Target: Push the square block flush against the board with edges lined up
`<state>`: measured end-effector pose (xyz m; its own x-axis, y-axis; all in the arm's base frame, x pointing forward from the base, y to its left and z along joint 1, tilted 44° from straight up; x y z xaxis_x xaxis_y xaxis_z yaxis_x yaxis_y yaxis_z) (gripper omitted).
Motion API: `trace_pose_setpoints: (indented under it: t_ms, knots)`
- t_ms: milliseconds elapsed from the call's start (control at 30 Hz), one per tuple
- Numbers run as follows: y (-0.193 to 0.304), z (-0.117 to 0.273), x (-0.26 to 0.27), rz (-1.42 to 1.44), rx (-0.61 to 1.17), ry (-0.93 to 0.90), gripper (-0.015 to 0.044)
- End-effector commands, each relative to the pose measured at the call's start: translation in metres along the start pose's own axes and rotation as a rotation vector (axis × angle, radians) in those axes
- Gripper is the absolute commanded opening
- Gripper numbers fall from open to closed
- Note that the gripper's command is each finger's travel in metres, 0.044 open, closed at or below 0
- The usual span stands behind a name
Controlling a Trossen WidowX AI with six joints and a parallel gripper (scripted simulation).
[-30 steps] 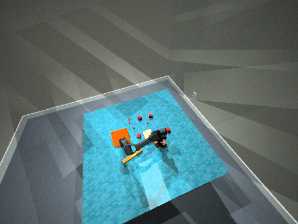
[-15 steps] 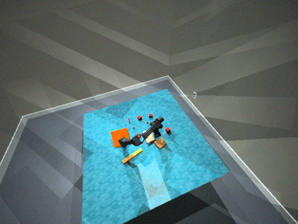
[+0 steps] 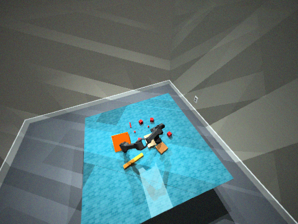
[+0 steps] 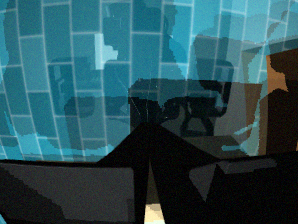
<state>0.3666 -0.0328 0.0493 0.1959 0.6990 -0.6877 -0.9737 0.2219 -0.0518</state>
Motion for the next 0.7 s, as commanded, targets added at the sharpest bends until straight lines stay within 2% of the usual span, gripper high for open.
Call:
trace_pose_setpoints:
  t_ms: [0, 667]
  knots:
    - [0.001, 0.001, 0.002, 0.01, -0.014, 0.001, 0.0]
    - [0.022, 0.002, -0.001, 0.011, -0.013, 0.001, 0.0]
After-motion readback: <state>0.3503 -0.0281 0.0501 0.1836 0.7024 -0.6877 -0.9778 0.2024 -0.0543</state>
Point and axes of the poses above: the point midway between the two fingers, 35 mm back from their tips, its own z axis back along the fingers, its own x axis across the jaws, y = z × x, the point moved 6 cm from there along z, back along the fingers, and after that the axes turned 9 degrees about -z, right-handed, at the moved point
